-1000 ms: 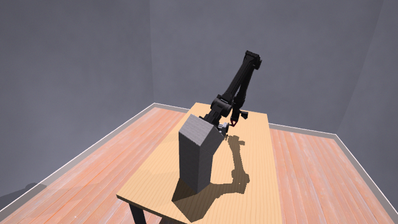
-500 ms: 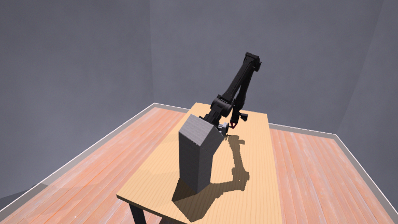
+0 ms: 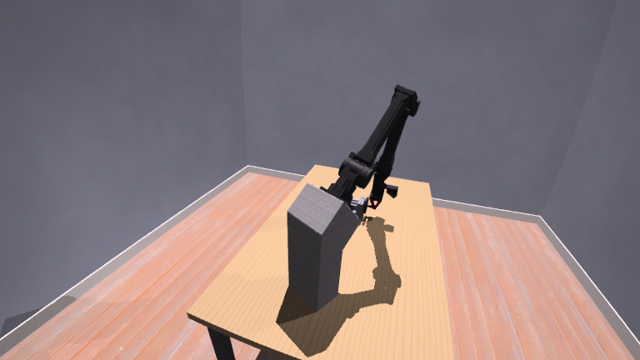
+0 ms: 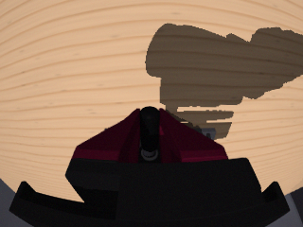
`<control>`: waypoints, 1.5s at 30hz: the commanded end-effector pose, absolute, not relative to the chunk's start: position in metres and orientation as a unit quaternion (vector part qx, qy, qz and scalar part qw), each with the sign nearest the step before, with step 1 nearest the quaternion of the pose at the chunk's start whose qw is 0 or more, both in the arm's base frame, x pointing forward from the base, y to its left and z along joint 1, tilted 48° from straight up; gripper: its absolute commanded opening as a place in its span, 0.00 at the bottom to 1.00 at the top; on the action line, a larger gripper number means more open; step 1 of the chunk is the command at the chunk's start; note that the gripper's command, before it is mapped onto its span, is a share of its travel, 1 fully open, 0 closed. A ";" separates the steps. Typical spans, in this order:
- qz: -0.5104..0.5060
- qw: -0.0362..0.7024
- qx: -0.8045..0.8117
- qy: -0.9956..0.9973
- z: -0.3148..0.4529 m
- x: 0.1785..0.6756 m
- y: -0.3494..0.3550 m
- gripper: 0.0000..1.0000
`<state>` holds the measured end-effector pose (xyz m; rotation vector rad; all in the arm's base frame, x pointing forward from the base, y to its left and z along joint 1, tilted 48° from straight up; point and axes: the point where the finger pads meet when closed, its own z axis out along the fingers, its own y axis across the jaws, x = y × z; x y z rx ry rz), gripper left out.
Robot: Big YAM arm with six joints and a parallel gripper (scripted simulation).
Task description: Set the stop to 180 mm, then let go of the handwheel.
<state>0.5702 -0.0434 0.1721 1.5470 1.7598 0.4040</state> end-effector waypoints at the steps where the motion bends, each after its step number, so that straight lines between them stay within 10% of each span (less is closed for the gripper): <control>1: 0.157 0.379 0.602 0.685 0.159 0.577 -0.053 0.06; 45: 0.152 0.375 0.606 0.685 0.124 0.559 -0.065 0.06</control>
